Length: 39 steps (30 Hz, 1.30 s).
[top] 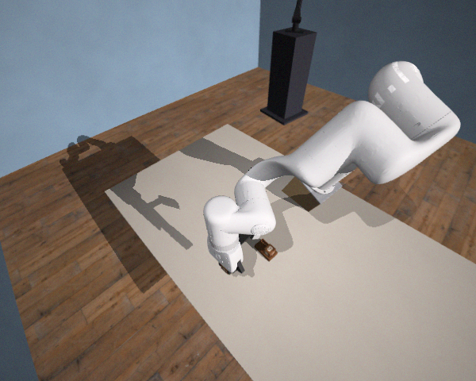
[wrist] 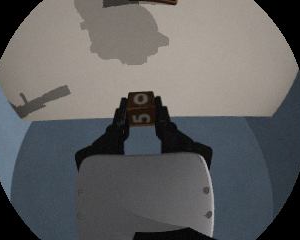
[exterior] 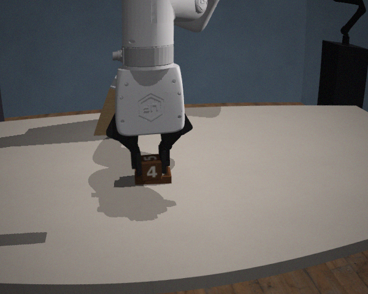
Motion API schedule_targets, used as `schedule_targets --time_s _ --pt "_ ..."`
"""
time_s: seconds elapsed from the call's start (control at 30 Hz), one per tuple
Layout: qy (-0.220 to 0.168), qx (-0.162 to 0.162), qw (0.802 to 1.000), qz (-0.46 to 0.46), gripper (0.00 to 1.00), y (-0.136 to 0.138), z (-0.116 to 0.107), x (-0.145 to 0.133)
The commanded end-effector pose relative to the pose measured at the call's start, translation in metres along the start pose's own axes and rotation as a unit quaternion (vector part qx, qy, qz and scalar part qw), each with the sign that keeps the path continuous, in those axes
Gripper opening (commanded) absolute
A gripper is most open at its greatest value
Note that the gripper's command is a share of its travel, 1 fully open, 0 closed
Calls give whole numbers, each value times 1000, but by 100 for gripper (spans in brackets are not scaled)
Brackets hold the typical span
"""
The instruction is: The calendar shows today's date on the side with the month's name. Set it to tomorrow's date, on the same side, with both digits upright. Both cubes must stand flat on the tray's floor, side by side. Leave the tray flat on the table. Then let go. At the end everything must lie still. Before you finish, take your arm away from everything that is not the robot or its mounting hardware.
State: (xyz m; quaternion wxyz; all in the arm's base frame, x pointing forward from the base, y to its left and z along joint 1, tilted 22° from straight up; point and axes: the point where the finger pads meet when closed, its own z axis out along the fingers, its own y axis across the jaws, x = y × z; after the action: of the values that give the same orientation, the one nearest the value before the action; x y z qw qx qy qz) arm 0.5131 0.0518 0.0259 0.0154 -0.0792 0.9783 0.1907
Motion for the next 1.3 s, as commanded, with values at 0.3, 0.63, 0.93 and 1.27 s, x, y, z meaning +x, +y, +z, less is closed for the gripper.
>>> schedule_targets --time_s 0.3,0.63,0.93,1.27 --pt "5 3 1000 23 29 0 -1 -6" --pt "5 3 1000 23 29 0 2 -6" --pt "5 3 1000 23 29 0 30 -6" --pt "5 3 1000 23 29 -1 68 -7"
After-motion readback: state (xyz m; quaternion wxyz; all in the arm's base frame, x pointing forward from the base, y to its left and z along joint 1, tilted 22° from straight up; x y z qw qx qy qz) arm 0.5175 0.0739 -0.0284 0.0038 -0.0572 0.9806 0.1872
